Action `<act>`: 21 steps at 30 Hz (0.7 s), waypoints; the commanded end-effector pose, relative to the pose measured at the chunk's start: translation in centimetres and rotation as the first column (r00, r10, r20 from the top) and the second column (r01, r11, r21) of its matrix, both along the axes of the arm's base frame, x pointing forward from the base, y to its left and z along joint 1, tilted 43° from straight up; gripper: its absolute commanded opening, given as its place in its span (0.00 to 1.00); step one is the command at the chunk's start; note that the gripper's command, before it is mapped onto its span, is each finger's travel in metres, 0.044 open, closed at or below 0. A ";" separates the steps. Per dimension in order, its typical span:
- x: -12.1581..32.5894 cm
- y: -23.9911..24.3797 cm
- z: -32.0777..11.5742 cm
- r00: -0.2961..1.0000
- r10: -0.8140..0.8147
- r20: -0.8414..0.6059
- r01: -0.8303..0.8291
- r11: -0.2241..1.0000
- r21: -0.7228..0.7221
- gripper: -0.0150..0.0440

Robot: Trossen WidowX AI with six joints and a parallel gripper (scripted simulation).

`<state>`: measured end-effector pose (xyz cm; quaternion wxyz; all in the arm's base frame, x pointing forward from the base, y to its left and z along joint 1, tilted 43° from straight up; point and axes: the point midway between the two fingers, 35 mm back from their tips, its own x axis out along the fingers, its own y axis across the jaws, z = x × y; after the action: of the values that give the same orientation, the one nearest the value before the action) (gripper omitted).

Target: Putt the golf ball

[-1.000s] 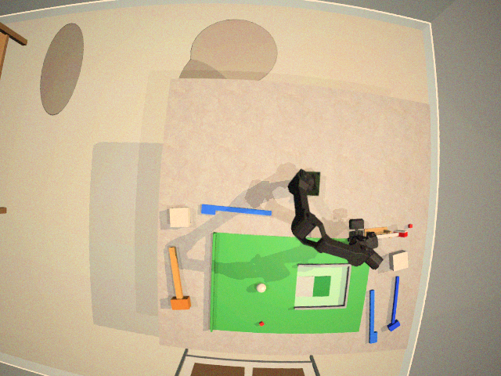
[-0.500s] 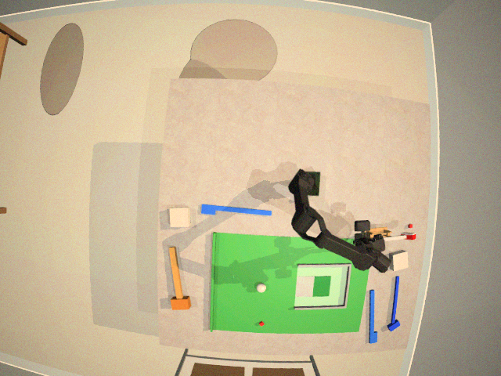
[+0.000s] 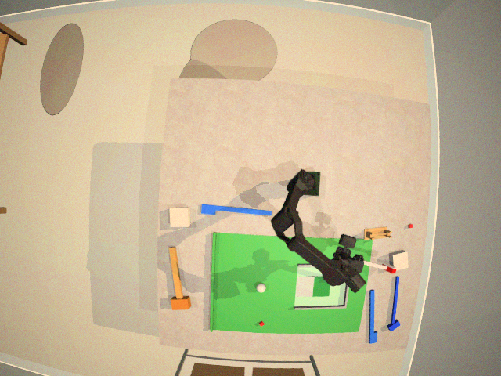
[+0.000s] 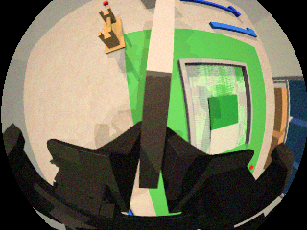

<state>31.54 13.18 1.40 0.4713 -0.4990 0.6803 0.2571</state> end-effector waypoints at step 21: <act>0.8 -16.4 15.6 0.721 -0.533 0.443 0.594 0.805 0.002 0.25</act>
<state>32.95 -0.86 14.33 0.6043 -0.3680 0.7067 -0.0072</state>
